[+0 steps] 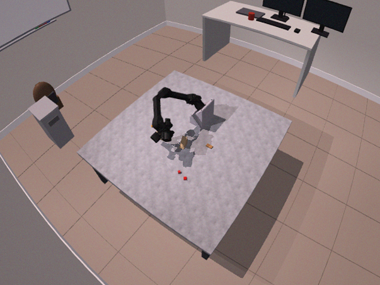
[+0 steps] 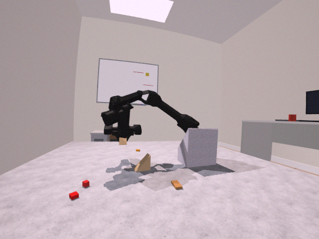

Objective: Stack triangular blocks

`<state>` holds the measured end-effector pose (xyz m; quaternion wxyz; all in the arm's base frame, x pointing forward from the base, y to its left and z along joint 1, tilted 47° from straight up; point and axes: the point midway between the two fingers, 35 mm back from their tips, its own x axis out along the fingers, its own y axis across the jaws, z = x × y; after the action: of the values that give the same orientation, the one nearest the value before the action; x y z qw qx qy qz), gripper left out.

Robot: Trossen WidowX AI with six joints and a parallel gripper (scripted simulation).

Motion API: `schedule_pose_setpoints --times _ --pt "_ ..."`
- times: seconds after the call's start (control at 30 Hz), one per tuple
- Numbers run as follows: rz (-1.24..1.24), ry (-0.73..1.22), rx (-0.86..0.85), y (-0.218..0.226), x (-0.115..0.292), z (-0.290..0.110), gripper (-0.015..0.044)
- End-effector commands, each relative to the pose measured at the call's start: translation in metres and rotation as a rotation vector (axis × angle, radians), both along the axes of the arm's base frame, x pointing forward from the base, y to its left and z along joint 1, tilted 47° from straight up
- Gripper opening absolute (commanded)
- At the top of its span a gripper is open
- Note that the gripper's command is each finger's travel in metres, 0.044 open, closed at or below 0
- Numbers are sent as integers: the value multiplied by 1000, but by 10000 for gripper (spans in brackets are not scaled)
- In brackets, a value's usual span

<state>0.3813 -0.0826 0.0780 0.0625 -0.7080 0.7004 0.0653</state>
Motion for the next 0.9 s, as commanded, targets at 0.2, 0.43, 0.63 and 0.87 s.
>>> schedule_pose_setpoints --times 0.2,0.43,0.63,0.87 --pt "4 72 18 3 -1 5 0" --pt "8 271 74 1 -2 6 0" --pt "25 439 128 -1 -2 7 0" --pt "61 632 197 -3 -3 9 0"
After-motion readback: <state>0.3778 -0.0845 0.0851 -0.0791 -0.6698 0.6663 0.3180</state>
